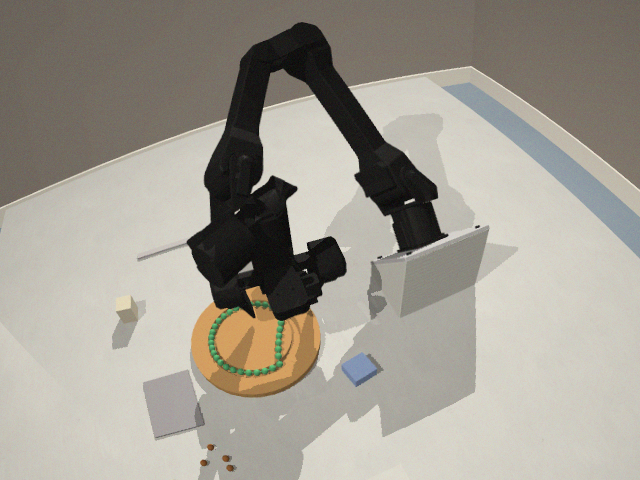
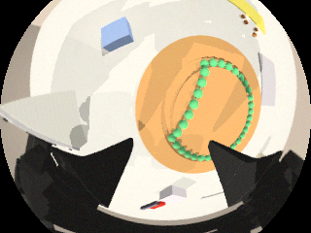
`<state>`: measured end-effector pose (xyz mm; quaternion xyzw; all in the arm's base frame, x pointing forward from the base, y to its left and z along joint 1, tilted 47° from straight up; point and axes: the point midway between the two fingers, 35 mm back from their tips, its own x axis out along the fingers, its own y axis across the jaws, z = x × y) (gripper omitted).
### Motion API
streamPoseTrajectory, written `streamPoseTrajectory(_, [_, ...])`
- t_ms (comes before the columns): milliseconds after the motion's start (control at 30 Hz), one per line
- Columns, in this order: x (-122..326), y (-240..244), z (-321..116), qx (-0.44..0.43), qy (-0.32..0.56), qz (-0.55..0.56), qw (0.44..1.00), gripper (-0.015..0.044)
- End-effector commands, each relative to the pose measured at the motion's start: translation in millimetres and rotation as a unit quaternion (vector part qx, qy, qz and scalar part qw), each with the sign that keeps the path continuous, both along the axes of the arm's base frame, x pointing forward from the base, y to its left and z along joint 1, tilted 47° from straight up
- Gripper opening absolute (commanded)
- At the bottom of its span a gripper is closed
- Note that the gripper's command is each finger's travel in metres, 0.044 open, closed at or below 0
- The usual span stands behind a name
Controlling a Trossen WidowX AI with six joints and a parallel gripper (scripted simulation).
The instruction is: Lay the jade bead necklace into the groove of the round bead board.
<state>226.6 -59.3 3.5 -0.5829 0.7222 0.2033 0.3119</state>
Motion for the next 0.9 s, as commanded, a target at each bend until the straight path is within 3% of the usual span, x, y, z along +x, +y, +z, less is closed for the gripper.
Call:
streamPoseTrajectory(0, [0.3,1.2,0.5,0.0,-0.006,-0.006,1.0,0.0414])
streamPoseTrajectory(200, [10.4,26.1,12.0,-0.024,-0.152,-0.147,0.977,0.0256])
streamPoseTrajectory(367, [11.5,29.3,13.6,-0.028,-0.171,-0.165,0.971,0.0125])
streamPoseTrajectory(867, [12.0,22.4,7.0,-0.024,-0.175,-0.165,0.97,0.012])
